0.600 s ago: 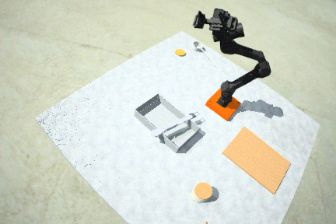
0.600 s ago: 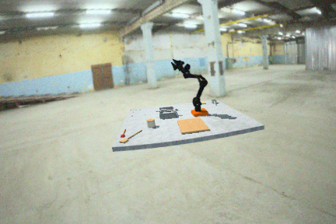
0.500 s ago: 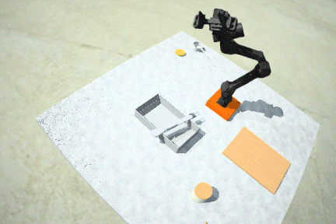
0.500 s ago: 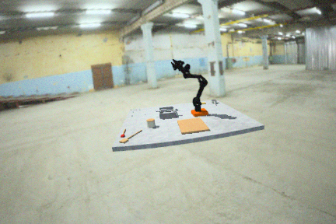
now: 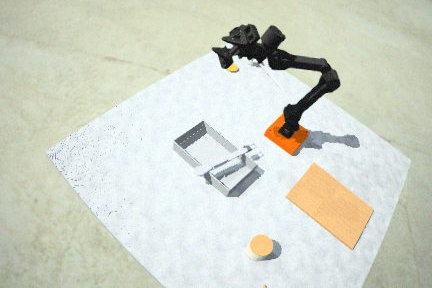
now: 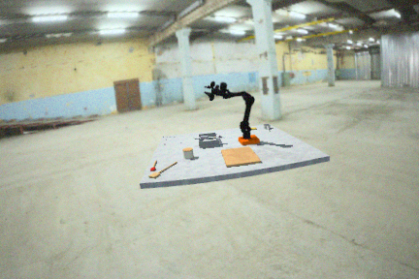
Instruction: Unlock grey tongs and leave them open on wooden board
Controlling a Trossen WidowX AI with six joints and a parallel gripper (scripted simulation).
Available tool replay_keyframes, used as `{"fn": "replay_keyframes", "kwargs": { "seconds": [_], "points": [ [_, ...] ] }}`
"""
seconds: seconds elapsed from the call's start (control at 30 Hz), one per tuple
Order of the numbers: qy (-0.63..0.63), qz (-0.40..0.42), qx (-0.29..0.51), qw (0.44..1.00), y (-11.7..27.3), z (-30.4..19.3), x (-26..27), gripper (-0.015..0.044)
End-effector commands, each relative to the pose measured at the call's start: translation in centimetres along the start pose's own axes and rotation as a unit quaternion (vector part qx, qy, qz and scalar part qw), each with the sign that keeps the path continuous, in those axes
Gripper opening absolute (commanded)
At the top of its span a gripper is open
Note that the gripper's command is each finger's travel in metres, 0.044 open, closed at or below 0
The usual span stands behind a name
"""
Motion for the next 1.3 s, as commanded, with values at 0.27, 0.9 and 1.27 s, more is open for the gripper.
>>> {"fn": "replay_keyframes", "kwargs": {
  "seconds": [0.27,0.9,1.27],
  "points": [
    [-0.343,-0.368,0.027,0.864,-2.0,-6.2,-17.1,0.026],
    [-0.488,-0.801,-0.227,0.26,10.9,-18.5,-28.0,0.026],
    [-0.48,-0.81,-0.244,0.232,11.5,-18.8,-28.0,0.026]
  ]
}}
Point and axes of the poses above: the point midway between the two fingers, 35 mm back from their tips, its own y axis back along the fingers, its own x axis across the jaws, z = x × y, the point moved 2 cm from there along y, back along the fingers, and after that the axes turned 4 degrees about -y, right-handed, at the moved point
